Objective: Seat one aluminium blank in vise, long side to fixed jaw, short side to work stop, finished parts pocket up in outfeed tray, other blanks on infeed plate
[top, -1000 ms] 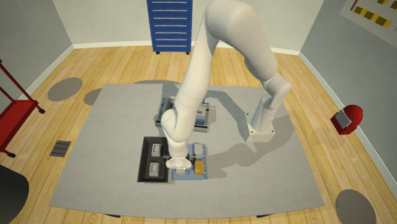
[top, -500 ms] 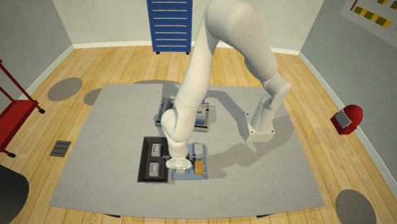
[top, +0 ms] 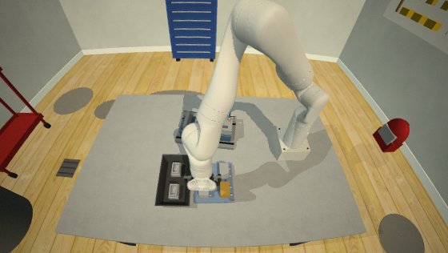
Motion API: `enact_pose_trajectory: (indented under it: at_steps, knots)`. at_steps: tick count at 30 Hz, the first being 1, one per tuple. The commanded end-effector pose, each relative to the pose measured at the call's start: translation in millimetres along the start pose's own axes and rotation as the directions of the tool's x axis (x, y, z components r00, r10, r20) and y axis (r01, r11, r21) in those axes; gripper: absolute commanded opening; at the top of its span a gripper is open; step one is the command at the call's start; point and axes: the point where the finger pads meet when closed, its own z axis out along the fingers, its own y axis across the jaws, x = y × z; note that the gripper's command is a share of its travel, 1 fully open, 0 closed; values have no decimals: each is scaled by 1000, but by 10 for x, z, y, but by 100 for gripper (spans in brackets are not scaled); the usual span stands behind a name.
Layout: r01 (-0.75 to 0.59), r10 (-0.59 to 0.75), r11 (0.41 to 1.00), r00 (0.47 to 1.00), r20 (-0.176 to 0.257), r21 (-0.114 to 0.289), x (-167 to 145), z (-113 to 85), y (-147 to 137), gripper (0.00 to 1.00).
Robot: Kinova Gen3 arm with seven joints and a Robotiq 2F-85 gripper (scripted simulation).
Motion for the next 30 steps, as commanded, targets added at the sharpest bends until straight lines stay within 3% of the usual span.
enact_pose_trajectory:
  at_steps: [1,30]
  knots:
    - [0,0,1000,1000,-1,-2,3,-5,5,67]
    - [0,0,1000,1000,-1,-2,3,99,6,67]
